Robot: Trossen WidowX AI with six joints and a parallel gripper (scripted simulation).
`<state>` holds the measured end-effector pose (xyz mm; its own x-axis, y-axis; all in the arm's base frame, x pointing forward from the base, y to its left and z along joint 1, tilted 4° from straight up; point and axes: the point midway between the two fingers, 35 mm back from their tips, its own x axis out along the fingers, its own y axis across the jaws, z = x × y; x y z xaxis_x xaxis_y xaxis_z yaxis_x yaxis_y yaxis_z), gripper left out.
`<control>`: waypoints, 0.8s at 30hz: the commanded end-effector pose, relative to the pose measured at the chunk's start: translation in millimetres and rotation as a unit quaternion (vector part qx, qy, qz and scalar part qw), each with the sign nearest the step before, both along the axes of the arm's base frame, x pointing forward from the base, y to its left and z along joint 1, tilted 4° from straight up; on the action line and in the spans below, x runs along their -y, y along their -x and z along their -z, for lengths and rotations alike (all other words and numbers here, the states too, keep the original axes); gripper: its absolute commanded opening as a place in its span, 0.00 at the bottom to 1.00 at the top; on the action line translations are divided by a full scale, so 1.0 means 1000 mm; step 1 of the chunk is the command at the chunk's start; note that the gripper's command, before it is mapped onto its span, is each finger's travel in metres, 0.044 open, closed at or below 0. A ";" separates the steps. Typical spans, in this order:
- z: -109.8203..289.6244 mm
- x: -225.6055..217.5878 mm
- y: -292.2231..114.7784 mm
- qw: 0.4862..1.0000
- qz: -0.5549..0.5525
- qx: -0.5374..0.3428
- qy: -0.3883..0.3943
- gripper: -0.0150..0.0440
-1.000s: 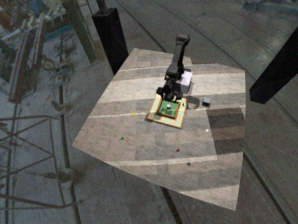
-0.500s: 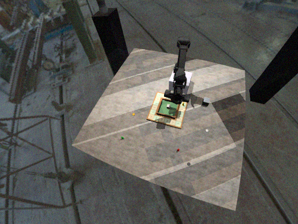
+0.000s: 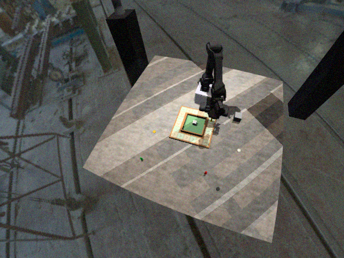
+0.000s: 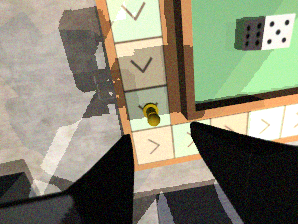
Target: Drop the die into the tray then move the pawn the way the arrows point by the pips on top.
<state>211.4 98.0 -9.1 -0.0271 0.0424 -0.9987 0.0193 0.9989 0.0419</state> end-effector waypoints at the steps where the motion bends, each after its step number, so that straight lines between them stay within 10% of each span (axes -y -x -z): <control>1: 0.014 -0.001 0.005 1.000 0.002 -0.007 0.001 0.59; 24: 0.043 -0.003 0.005 1.000 0.002 -0.007 0.001 0.59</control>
